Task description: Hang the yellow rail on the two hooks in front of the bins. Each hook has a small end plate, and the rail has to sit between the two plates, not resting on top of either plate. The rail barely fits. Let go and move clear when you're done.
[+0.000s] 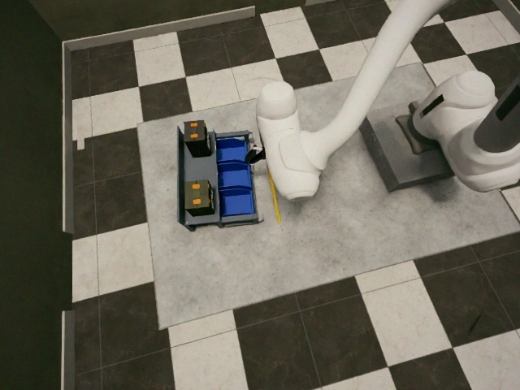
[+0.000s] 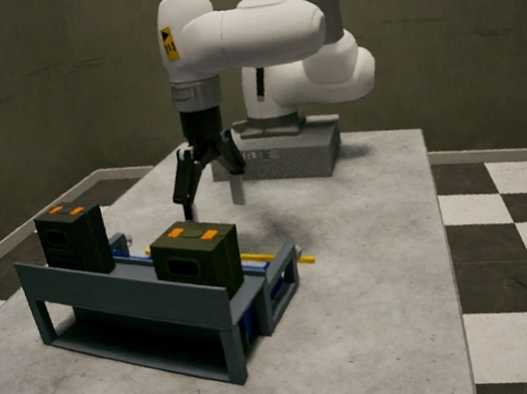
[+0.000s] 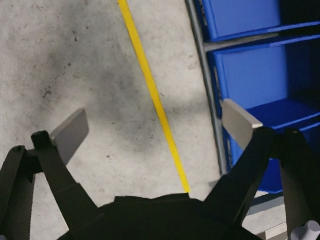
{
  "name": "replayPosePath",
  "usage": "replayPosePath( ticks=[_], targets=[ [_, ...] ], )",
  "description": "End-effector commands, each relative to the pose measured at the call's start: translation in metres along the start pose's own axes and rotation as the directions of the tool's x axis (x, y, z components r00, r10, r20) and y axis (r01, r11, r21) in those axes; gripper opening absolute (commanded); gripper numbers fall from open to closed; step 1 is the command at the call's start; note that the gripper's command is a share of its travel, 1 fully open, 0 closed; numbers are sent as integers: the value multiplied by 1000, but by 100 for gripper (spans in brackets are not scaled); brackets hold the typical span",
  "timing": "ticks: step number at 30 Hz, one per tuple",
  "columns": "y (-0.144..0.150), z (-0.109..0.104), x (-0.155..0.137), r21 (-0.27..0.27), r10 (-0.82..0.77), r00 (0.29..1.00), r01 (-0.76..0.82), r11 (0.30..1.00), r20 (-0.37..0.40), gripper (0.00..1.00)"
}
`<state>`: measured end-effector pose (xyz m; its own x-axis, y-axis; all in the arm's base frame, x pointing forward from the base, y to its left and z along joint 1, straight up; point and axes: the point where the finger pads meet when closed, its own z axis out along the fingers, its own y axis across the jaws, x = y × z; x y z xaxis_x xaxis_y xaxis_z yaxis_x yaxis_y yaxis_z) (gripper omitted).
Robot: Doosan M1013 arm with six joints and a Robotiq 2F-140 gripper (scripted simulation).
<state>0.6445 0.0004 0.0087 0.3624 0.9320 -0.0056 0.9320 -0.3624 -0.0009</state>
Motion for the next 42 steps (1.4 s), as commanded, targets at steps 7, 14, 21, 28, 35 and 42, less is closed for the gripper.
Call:
replayPosePath(
  ticks=[7, 14, 21, 28, 35, 42],
  targets=[
    [0, -10, 0, 0, -199, 980, 199, 980, 1, 100],
    [0, -10, 0, 0, -199, 980, 199, 980, 1, 100],
    [0, -13, 0, 0, -232, 973, 232, 973, 1, 100],
    [0, -15, 0, 0, -253, 967, 253, 967, 1, 100],
    [0, -15, 0, 0, -253, 967, 253, 967, 1, 100],
    [0, -18, 0, 0, -253, 967, 253, 967, 1, 100]
  ],
)
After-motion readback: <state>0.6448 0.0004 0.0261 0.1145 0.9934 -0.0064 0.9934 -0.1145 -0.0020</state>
